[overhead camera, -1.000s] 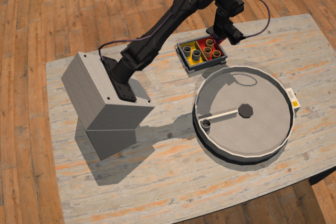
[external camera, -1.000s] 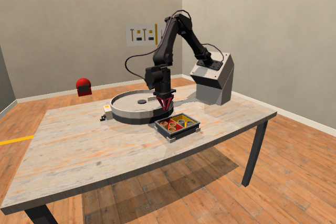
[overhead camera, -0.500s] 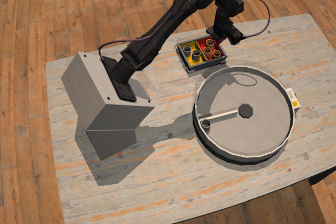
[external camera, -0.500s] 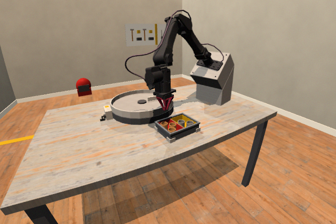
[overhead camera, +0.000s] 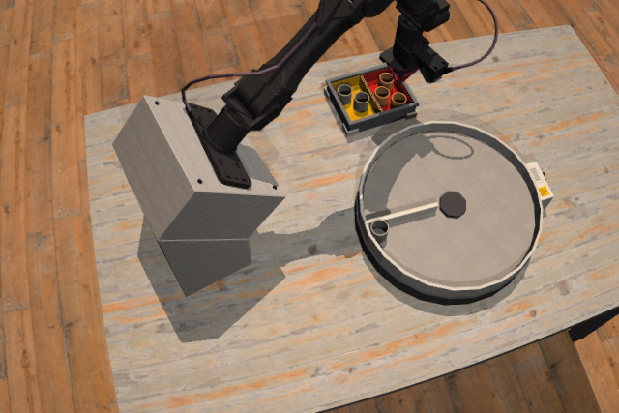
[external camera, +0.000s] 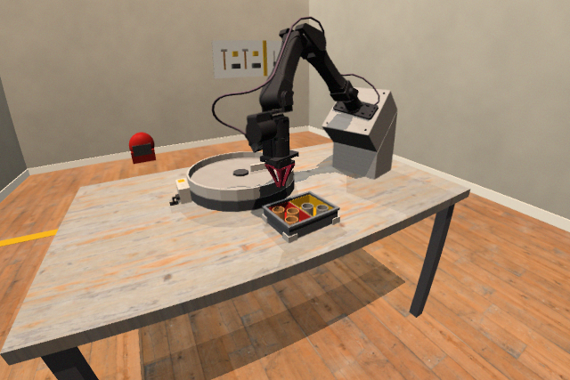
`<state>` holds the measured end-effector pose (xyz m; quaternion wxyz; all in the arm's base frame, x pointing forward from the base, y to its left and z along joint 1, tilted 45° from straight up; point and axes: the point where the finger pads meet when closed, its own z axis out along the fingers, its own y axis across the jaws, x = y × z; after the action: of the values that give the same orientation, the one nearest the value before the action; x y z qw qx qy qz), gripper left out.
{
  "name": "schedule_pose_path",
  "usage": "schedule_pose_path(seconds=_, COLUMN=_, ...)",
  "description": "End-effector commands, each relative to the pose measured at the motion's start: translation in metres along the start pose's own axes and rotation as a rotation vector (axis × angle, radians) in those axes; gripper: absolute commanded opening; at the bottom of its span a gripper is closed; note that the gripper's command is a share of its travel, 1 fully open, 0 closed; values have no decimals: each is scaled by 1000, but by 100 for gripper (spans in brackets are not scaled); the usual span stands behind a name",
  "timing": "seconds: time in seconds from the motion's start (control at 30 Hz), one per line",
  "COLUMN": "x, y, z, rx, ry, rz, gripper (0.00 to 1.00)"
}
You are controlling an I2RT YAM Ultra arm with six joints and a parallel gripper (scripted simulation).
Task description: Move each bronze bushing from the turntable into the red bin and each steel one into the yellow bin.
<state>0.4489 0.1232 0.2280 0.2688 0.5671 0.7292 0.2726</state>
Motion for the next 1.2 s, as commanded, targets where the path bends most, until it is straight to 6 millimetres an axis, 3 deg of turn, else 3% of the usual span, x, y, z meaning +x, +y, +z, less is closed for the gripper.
schedule_pose_path(seconds=0.0, x=2, y=7, z=-14, rx=-28, ry=-8, rz=-1, gripper=15)
schedule_pose_path(seconds=0.47, x=0, y=3, z=-12, rx=-20, ry=-9, rz=-1, gripper=14)
schedule_pose_path(seconds=0.63, x=-10, y=1, z=-9, rx=-27, ry=-22, rz=6, gripper=14)
schedule_pose_path(seconds=1.17, x=-36, y=-32, z=-8, rx=-25, ry=-6, rz=26, gripper=14)
